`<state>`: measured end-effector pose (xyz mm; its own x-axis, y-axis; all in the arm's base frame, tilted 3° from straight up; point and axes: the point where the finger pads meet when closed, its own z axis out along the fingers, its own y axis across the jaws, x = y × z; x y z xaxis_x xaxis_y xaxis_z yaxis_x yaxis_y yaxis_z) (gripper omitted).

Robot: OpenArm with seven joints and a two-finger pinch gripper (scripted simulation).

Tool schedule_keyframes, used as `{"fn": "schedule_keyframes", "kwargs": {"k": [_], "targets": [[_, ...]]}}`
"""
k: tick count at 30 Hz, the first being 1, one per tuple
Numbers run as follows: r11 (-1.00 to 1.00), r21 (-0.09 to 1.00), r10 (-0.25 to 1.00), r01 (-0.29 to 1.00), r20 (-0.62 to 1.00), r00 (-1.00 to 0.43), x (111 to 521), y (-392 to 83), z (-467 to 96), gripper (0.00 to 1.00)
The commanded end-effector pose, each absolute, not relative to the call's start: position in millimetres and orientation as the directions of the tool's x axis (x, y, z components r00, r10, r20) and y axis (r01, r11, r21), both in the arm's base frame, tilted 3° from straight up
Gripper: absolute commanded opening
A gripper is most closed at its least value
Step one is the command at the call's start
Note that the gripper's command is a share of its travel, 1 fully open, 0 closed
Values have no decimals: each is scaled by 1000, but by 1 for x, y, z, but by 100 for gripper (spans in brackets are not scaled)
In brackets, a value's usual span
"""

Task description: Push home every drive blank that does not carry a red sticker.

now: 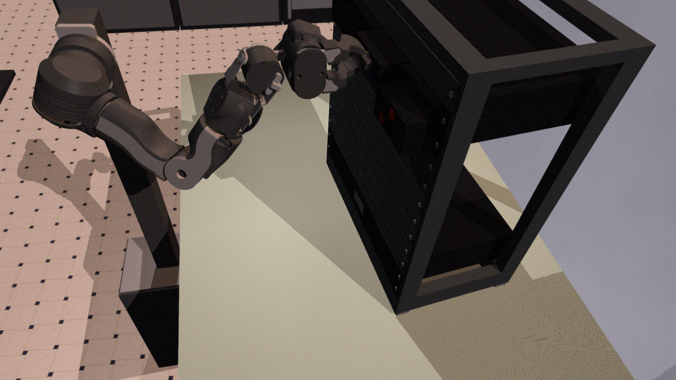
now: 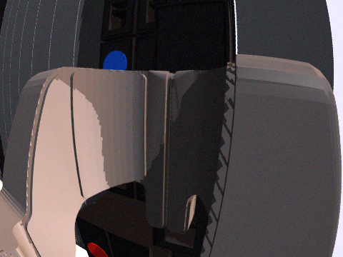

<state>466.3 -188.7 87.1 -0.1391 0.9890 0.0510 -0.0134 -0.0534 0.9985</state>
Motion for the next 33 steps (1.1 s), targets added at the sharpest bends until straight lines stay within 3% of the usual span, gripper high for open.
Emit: {"fn": "schedule_keyframes", "kwargs": {"k": [1,33], "targets": [[-52,998,989,-29,48,-139,467,-188,91,0],[-52,998,989,-30,47,-140,486,-183,96,0]]}}
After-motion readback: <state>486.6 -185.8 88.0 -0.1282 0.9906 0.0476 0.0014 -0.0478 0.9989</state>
